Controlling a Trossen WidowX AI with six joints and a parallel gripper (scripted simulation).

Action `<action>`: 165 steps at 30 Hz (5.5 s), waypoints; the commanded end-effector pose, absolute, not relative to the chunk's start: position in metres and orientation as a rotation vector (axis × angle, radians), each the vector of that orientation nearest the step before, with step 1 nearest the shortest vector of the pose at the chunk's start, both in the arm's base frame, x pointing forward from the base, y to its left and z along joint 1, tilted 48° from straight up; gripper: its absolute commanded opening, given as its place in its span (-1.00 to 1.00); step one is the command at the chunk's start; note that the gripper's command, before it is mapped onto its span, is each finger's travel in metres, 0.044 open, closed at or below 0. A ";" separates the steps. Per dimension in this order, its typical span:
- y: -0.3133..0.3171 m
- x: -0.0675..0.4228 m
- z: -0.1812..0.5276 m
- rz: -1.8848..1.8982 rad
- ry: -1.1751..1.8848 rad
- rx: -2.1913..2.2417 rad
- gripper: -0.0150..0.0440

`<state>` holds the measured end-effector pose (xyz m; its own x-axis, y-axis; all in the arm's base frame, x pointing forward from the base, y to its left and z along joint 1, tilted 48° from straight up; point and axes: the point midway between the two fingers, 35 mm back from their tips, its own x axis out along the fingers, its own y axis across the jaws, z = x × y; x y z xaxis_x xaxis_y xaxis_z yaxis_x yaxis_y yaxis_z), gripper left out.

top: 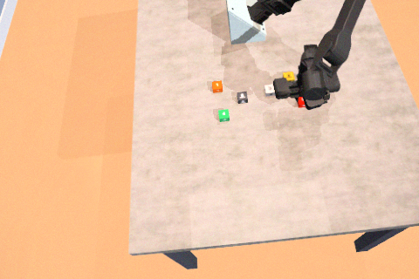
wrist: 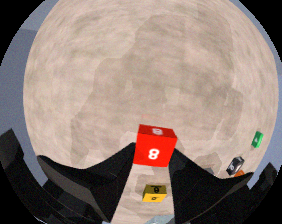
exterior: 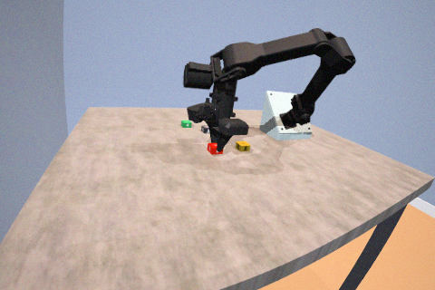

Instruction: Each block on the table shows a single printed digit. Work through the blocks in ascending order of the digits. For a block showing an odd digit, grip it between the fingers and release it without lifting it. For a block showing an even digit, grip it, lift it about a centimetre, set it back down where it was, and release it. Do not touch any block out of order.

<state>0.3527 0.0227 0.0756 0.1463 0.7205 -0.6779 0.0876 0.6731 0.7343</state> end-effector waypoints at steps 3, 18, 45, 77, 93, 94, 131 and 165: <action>0.031 0.352 0.069 0.526 1.377 0.748 -0.08; 0.032 0.353 0.069 0.526 1.377 0.748 0.27; -0.053 0.336 0.147 0.522 1.380 0.746 -0.03; -0.119 0.276 -0.039 0.517 1.381 0.741 0.45; -0.100 0.279 -0.056 0.518 1.381 0.742 0.86; -0.099 0.279 -0.057 0.518 1.381 0.742 0.86; -0.085 0.281 -0.070 0.519 1.380 0.742 -0.08; -0.070 0.296 0.061 0.505 1.385 0.737 0.86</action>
<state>0.2873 -0.0887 0.0127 0.1224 0.7199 -0.6832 0.1230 0.6721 0.7302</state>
